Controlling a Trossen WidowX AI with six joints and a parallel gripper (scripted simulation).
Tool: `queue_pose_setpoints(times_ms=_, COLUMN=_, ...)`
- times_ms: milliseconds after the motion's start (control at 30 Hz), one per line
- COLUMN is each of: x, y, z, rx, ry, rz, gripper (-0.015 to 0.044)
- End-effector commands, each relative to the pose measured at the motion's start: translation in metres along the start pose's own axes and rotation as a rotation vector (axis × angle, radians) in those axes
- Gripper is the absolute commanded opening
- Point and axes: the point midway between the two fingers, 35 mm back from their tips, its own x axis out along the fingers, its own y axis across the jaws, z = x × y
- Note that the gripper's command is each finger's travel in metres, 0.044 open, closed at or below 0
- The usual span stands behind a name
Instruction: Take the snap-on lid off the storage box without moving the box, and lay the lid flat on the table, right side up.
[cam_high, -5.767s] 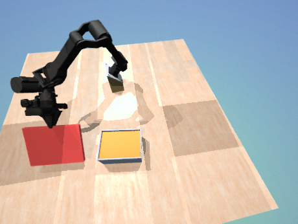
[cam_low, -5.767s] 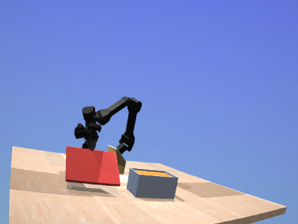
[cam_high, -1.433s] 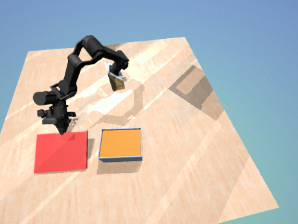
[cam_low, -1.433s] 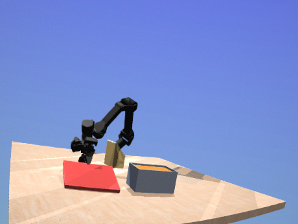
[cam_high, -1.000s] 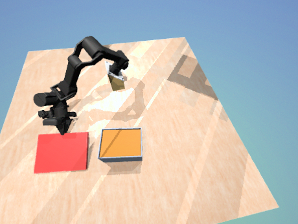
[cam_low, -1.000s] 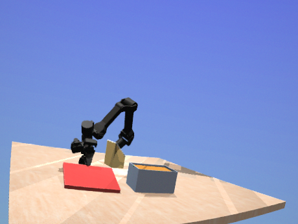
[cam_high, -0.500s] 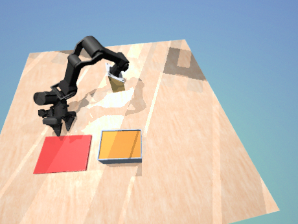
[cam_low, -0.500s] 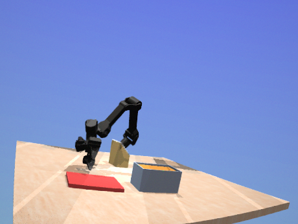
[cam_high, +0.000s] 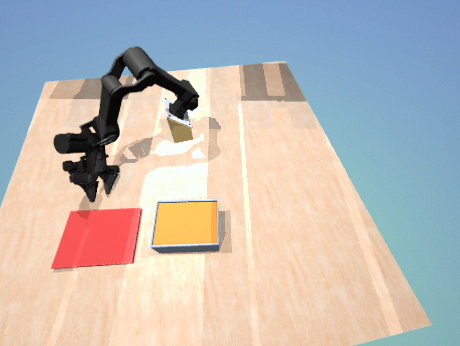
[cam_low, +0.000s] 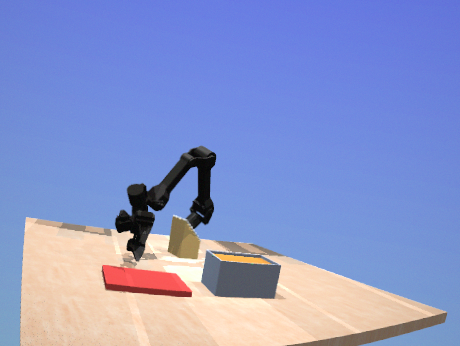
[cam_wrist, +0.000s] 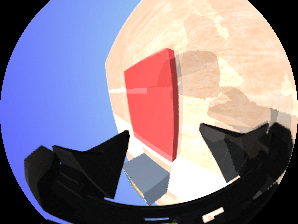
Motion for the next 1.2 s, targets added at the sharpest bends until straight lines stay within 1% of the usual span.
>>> queue_pose_setpoints(times_ms=0, x=-0.008, y=-0.009, z=-0.002, rx=0.002, ry=0.005, rz=-0.003, gripper=0.0440)
queue_pose_setpoints(times_ms=367, x=-0.023, y=-0.021, z=-0.001, rx=0.002, ry=0.003, rz=-0.005, gripper=0.0440)
queue_pose_setpoints(times_ms=500, x=-0.025, y=-0.012, z=0.001, rx=0.002, ry=0.003, rz=-0.004, gripper=0.0440)
queue_pose_setpoints(times_ms=1167, x=-0.060, y=0.008, z=0.002, rx=0.001, ry=0.001, rz=-0.006, gripper=0.0440)
